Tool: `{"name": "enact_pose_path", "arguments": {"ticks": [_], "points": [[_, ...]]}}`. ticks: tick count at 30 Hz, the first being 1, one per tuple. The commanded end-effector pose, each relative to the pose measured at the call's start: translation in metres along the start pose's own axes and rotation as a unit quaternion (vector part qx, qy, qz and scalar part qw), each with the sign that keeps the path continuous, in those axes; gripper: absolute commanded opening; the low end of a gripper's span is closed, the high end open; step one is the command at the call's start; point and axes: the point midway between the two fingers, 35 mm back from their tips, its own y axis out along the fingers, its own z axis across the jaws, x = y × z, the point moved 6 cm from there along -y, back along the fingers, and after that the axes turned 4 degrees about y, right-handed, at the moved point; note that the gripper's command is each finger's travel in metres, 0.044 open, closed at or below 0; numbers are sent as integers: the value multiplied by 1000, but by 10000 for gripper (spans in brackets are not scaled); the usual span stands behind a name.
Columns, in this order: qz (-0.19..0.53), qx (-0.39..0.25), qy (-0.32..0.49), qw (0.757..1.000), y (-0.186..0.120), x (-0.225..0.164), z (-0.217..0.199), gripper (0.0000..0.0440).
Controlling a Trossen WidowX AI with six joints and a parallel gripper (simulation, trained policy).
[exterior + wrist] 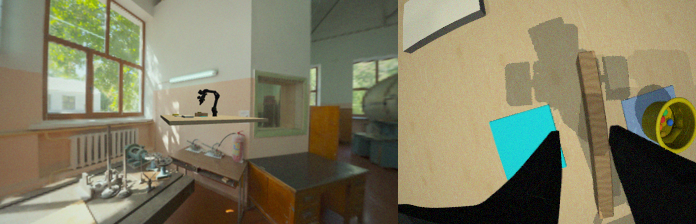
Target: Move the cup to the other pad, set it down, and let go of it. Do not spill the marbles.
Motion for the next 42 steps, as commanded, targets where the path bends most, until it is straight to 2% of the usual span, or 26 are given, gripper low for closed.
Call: {"name": "enact_pose_path", "arguments": {"ticks": [1,22,42], "points": [[23,-15,-7,1000,3,1,-3,126],[158,-76,-29,984,25,-4,-33,140],[217,-97,-33,971,65,-10,-65,170]]}}
